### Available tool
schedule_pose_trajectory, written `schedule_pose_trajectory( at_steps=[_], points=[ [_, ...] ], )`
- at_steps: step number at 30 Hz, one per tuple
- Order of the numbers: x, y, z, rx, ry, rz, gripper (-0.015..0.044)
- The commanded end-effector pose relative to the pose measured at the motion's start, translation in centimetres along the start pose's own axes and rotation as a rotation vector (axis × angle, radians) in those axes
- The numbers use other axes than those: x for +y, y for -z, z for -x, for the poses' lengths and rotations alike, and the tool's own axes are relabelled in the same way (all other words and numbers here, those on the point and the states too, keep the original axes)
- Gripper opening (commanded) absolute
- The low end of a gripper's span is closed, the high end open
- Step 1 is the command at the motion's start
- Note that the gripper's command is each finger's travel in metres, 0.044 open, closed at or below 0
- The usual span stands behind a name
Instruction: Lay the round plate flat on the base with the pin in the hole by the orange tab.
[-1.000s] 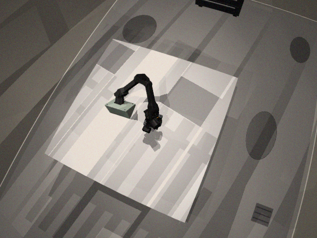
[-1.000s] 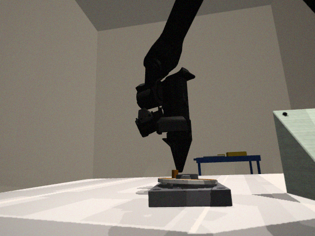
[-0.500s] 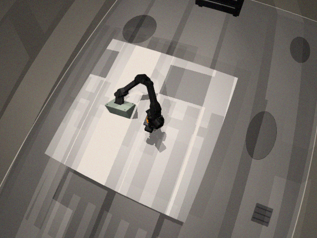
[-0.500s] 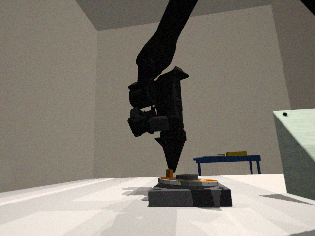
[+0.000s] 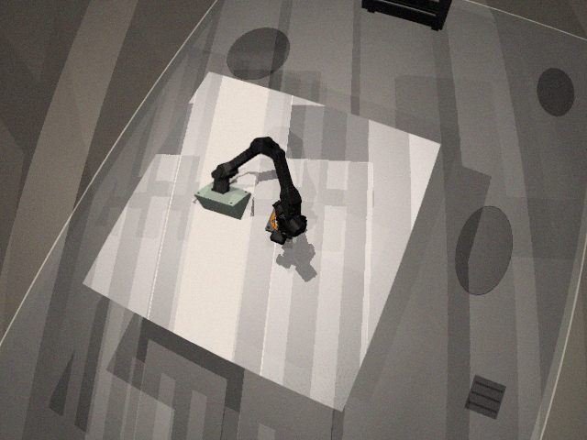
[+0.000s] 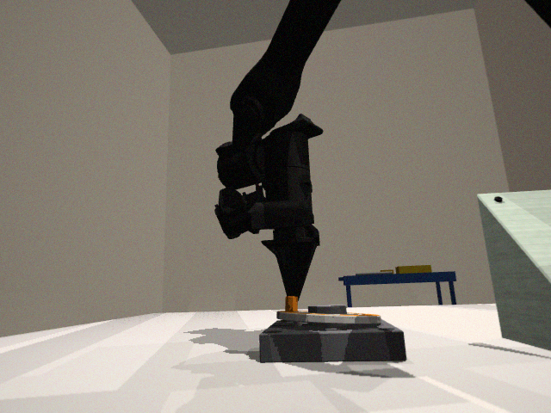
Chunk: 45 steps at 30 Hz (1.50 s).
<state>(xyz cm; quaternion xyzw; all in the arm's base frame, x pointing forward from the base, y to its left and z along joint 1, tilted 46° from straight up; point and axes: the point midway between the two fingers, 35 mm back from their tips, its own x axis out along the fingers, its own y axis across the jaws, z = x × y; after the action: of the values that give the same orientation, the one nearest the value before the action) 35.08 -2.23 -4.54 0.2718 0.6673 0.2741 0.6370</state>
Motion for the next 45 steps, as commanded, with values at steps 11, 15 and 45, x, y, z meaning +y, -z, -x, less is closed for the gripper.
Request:
schedule_pose_trajectory(
  at_steps=[11, 15, 45],
  points=[
    [1.2, -0.8, 0.0, 0.001, -0.003, 0.007, 0.0000],
    [1.4, -0.9, 0.0, 0.001, -0.003, 0.007, 0.0000],
    [2.5, -1.1, 3.3, 0.001, -0.002, 0.007, 0.0000]
  ],
)
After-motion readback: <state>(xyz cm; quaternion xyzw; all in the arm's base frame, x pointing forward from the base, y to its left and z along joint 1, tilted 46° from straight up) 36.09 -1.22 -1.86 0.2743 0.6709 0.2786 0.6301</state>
